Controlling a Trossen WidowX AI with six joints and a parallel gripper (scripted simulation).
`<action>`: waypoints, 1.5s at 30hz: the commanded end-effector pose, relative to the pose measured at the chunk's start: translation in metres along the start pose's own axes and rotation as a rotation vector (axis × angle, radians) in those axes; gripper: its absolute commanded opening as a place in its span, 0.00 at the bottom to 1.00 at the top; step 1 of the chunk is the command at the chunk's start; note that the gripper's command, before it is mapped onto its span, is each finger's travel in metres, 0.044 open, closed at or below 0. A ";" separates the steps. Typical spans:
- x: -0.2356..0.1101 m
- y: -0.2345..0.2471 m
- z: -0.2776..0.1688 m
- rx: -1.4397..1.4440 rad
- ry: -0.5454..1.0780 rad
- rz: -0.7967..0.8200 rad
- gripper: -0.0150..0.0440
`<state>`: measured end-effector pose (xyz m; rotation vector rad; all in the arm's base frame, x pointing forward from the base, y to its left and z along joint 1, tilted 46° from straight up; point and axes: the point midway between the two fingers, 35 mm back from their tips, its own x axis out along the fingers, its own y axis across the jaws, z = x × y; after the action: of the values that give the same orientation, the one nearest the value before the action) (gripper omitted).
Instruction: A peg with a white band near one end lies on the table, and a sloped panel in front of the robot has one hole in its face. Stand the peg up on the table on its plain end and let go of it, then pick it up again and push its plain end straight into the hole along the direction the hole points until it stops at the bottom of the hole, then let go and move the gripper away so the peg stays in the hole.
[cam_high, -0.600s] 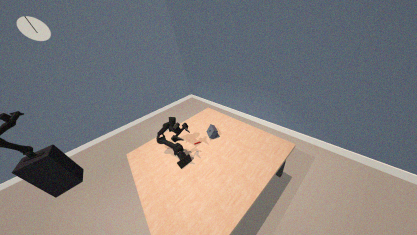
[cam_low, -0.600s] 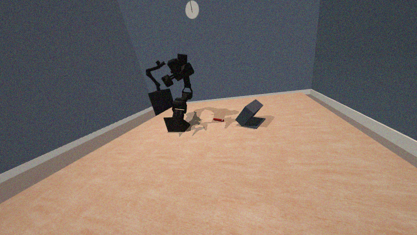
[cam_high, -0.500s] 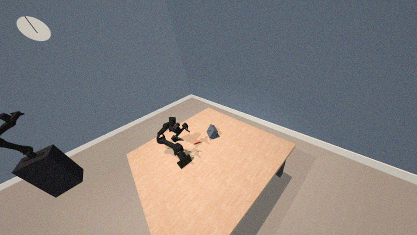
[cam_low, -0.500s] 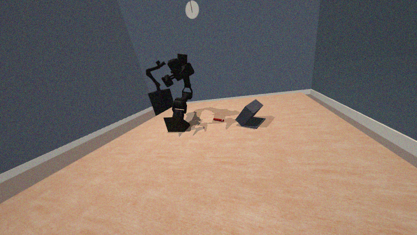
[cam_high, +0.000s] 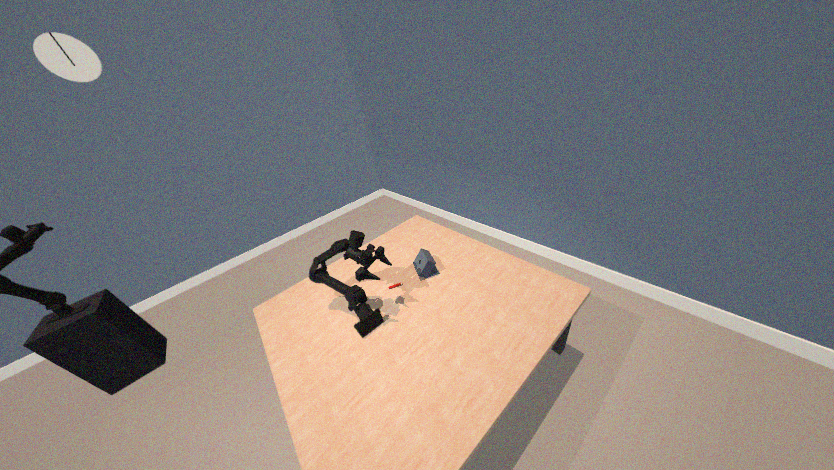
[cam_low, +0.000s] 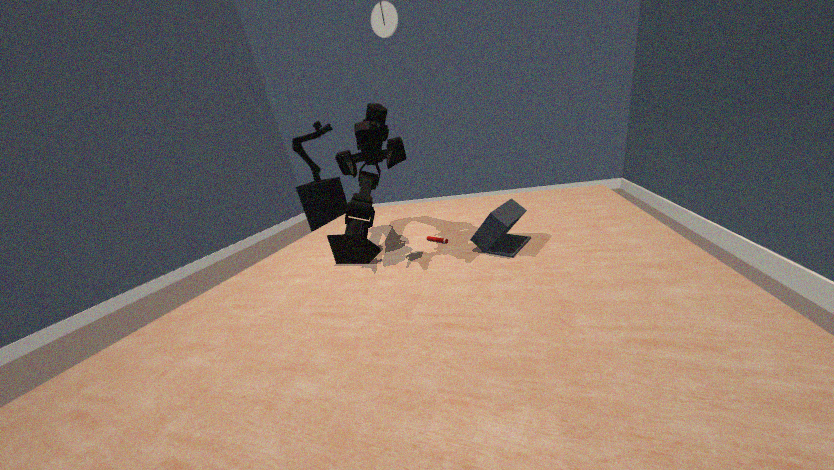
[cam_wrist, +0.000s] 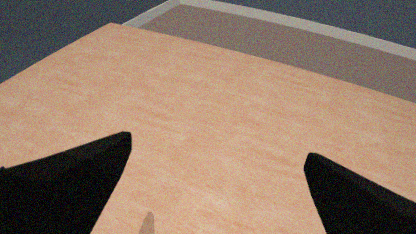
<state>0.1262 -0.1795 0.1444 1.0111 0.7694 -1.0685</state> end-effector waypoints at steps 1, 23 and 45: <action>0.006 0.019 -0.012 -0.095 0.100 0.042 1.00; 0.021 0.103 -0.100 -0.538 0.626 0.276 1.00; 0.009 0.153 -0.189 -0.764 1.103 0.444 1.00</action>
<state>0.2645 0.0102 0.1090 0.9605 1.5652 0.2497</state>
